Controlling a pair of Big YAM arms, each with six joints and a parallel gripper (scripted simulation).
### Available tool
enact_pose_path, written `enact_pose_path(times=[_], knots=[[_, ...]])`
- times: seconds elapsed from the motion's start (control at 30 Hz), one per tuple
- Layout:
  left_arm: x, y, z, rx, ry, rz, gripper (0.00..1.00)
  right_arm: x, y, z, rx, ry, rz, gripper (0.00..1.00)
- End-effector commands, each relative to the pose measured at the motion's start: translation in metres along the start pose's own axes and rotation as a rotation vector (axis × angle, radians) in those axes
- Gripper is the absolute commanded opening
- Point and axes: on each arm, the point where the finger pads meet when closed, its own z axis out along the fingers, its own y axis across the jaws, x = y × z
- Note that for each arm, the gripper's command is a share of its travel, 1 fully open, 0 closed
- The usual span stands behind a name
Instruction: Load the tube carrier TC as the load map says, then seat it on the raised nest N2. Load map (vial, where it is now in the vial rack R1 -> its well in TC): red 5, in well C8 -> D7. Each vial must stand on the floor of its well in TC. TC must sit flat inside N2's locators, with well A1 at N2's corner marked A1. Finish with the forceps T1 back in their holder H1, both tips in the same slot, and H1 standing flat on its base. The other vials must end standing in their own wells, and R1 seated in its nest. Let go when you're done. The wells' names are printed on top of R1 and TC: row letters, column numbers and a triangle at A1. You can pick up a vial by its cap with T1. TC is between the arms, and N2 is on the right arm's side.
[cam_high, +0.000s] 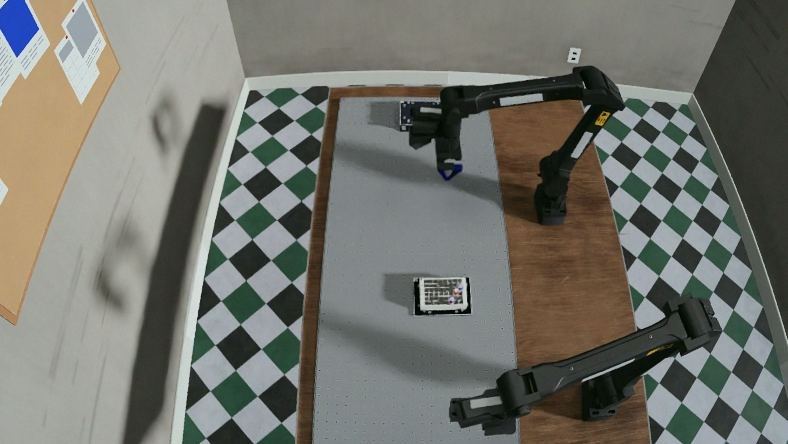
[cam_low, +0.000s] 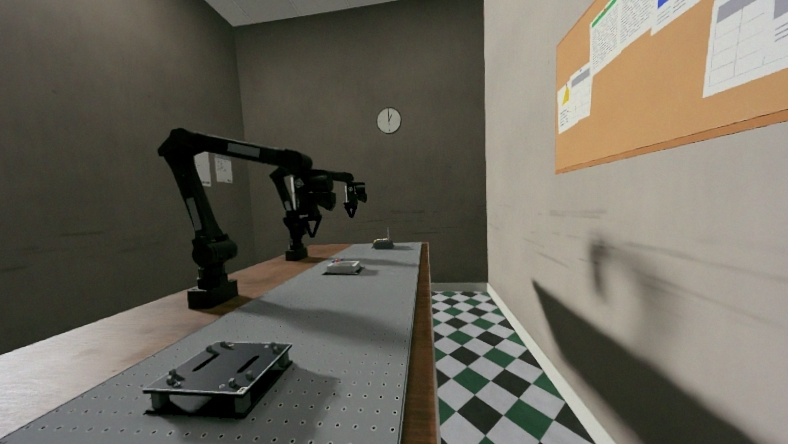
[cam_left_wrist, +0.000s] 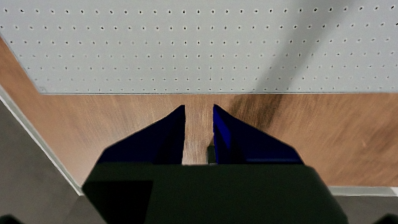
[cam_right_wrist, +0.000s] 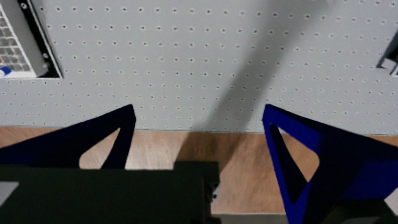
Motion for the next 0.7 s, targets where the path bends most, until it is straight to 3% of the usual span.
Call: enact_pose_path(times=[0.0,0.67], knots=[[-0.010,0.002,-0.011,-0.006,-0.030,-0.005,0.24,-0.004,0.015,0.010,0.003,0.006,0.021,1.00],[-0.010,0.002,-0.011,-0.006,-0.030,-0.005,0.24,-0.009,0.082,0.037,0.002,0.002,0.021,1.00]])
